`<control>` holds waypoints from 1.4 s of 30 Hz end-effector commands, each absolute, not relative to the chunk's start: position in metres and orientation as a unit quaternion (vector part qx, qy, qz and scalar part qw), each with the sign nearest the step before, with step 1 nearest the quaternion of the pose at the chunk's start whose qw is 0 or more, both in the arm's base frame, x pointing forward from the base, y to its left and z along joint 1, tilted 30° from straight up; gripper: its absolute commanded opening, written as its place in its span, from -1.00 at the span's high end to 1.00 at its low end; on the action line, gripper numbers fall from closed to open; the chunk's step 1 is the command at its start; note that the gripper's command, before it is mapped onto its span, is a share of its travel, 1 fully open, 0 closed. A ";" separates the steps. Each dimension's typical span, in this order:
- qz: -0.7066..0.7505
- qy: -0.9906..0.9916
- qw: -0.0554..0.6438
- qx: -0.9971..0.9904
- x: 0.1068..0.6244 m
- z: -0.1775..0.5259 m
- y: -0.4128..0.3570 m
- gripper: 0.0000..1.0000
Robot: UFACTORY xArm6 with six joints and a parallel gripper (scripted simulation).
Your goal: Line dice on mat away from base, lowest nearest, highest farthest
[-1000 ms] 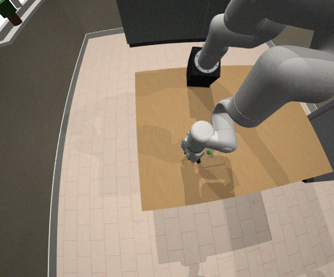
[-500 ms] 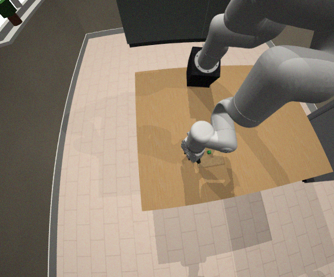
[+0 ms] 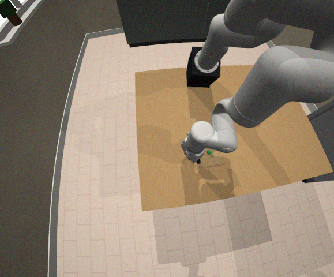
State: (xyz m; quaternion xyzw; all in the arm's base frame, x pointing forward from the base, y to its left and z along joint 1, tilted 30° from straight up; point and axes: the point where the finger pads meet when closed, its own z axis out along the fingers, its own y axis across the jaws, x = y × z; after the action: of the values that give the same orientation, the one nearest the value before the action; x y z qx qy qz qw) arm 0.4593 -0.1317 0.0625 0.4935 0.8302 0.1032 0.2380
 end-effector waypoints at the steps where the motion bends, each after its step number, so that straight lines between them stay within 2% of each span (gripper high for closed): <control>1: 0.103 0.830 0.239 0.493 0.460 0.064 -0.132 0.38; 42: 0.103 0.830 0.239 0.493 0.463 0.057 -0.132 0.38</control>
State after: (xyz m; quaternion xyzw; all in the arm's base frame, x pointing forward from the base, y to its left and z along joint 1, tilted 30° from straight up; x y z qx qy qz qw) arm 0.4616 -0.1320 0.0586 0.4936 0.8303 0.1029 0.2372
